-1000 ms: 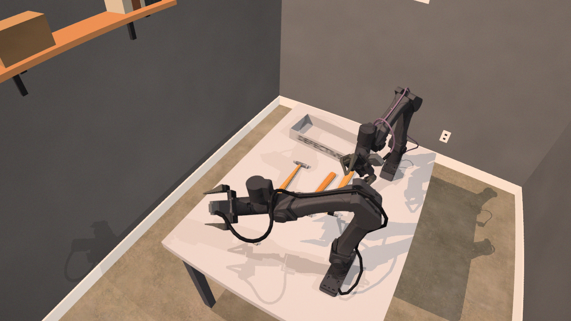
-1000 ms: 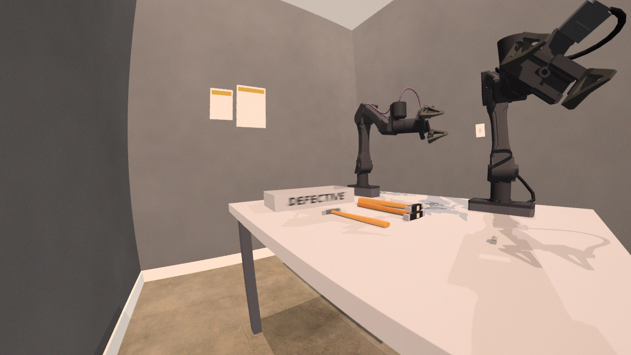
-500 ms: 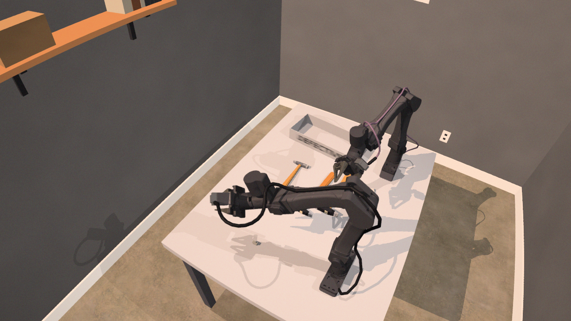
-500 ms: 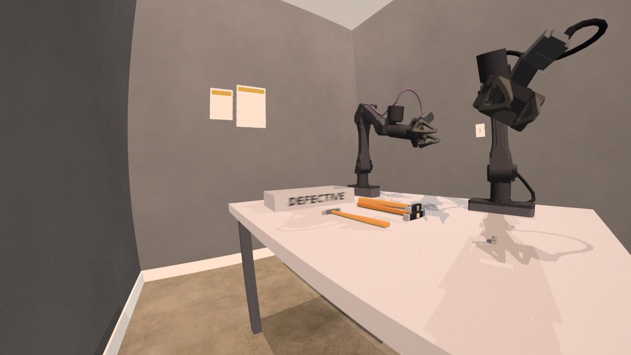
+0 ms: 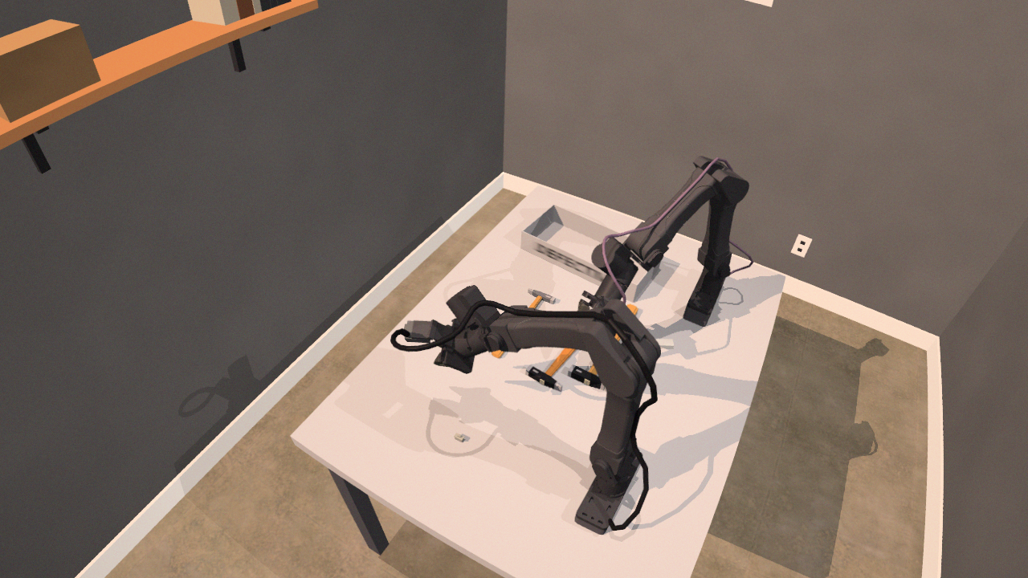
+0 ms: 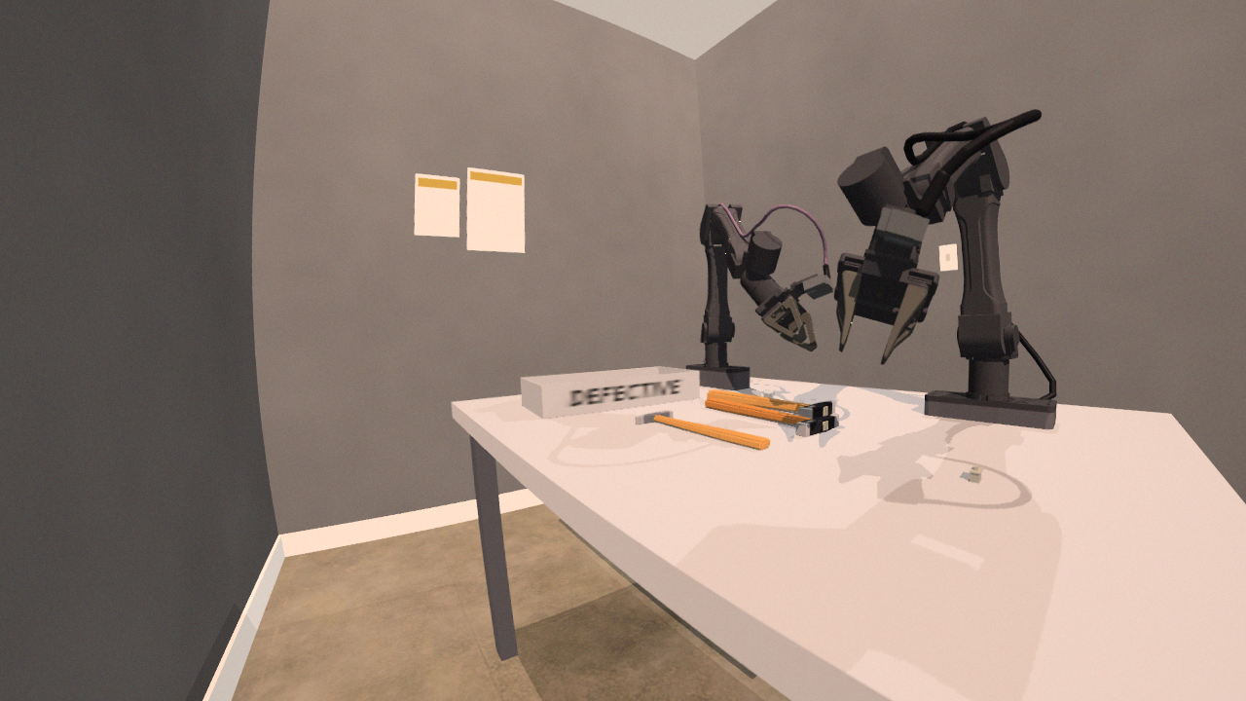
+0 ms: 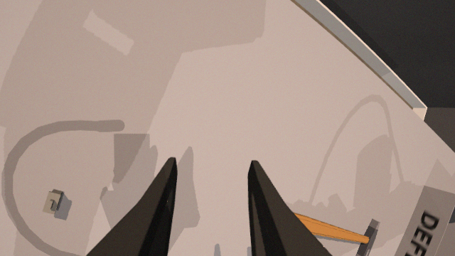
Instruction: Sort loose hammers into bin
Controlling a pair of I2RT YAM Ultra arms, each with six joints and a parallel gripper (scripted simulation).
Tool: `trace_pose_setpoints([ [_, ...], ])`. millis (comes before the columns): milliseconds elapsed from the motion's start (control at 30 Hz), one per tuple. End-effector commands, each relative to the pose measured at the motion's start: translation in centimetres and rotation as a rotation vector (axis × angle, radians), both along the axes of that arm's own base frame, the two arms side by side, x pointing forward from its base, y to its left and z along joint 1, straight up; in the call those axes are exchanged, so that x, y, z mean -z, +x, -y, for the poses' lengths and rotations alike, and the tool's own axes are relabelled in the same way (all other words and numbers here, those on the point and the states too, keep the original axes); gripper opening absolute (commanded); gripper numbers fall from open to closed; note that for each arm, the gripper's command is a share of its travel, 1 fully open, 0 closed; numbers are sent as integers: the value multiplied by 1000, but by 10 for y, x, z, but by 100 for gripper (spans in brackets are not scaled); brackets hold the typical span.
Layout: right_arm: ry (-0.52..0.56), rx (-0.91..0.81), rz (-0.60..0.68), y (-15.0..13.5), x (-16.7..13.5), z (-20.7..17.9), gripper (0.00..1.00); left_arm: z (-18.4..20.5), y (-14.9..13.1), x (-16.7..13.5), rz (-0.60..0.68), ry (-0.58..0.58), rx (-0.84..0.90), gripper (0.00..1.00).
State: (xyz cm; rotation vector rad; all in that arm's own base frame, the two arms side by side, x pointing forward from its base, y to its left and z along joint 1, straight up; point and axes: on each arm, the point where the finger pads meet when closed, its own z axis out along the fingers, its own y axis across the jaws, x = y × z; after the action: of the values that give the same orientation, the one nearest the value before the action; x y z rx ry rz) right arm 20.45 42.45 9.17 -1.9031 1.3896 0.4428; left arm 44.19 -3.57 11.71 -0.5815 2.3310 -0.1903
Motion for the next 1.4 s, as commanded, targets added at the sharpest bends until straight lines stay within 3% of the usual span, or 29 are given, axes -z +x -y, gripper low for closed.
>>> trace_pose_setpoints([
  [0,-203,103,-75,18,30,34,52,33,-20,25,-188,21,110,42],
  [100,-311,162,-115,26,48,61,52,60,-38,42,-292,38,193,42],
  [167,-311,162,-115,26,48,61,52,60,-38,42,-292,38,193,42],
  [300,-499,251,-185,32,72,111,52,97,-76,66,-470,77,327,42],
  [600,-768,374,-303,36,92,188,52,151,-143,94,-728,172,543,42],
  [933,-758,390,-313,41,93,189,52,160,-142,98,-720,195,561,42],
  [1367,-772,376,-311,39,116,196,52,159,-139,117,-719,193,558,42],
])
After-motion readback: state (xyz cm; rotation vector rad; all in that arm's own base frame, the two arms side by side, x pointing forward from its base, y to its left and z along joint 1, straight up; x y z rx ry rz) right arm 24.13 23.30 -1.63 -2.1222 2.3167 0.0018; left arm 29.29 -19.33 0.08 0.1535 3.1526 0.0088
